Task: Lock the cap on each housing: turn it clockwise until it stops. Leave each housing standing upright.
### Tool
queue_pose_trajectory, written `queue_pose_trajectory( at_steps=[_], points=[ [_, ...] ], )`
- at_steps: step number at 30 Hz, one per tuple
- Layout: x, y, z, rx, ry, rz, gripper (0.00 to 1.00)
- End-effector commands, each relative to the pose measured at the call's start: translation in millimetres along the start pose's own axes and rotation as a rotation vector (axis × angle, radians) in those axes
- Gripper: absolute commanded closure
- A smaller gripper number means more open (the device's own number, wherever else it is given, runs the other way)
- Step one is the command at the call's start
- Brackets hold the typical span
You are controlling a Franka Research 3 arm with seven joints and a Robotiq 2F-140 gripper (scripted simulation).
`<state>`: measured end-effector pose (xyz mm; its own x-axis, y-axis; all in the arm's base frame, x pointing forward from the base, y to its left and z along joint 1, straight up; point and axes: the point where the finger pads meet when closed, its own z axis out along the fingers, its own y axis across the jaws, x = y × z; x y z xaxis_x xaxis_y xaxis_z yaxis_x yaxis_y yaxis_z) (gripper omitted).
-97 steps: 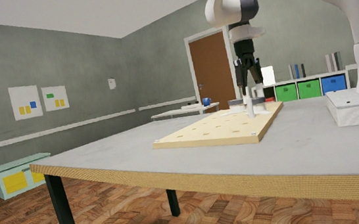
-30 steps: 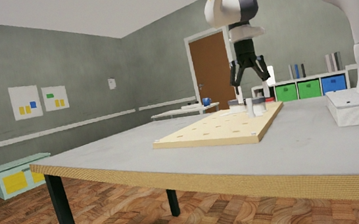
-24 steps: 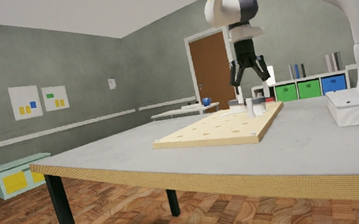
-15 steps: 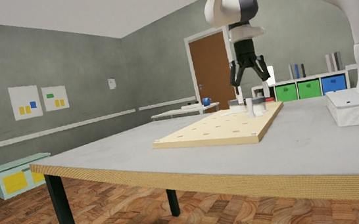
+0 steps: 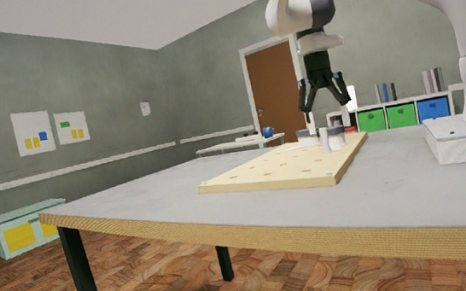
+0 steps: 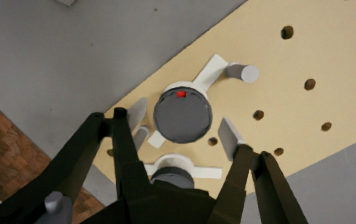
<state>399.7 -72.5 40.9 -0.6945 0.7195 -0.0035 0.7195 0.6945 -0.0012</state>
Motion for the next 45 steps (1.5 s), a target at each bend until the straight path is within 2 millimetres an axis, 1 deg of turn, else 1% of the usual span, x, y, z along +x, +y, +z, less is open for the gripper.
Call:
queue_pose_trajectory(
  at_steps=[1,15,26,28,42,45],
  points=[
    [1.0,1.1,0.0,-0.001,0.003,0.004,0.22],
    [1.0,1.0,-8.9,-0.001,0.003,0.004,0.22],
    [0.9,1.0,-28.1,-0.001,0.003,0.004,0.22],
    [0.9,1.0,-28.1,-0.001,0.003,0.004,0.22],
    [0.8,1.0,-56.8,-0.001,0.003,0.004,0.22],
    [0.8,1.0,-58.4,-0.001,0.003,0.004,0.22]
  ],
)
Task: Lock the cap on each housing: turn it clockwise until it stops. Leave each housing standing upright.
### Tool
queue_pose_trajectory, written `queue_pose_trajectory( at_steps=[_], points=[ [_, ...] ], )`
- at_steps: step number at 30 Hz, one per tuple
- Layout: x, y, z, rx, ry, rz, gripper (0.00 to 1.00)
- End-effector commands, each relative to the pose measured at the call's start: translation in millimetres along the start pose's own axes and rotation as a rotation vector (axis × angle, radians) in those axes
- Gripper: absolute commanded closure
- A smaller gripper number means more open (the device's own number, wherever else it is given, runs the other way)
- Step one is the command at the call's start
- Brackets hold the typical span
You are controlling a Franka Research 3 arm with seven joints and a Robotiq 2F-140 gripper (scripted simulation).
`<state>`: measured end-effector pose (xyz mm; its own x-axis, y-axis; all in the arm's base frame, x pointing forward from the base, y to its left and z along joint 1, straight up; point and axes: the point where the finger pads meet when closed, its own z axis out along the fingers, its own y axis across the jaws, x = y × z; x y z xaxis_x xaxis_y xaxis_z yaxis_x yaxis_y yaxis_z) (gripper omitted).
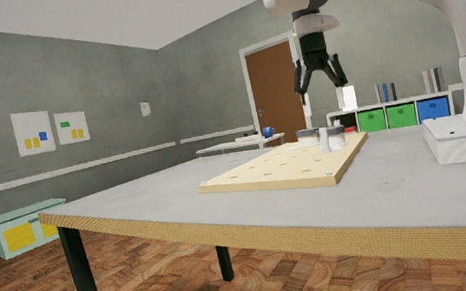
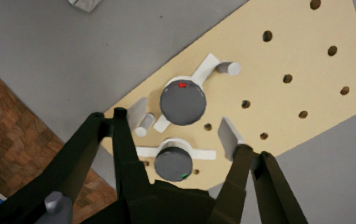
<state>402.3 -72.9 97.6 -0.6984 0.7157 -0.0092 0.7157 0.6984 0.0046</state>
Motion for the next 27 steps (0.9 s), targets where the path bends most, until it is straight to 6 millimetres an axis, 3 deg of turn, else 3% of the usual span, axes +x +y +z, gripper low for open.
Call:
queue_pose_trajectory(
  at_steps=[1,20,27],
  points=[
    [3.2,-0.5,-3.2,0.005,0.009,0.01,0.22],
    [3.1,-0.4,-12.0,0.005,0.009,-0.005,0.22],
    [3.2,-1.0,-14.8,0.004,0.014,-0.385,0.22]
  ],
)
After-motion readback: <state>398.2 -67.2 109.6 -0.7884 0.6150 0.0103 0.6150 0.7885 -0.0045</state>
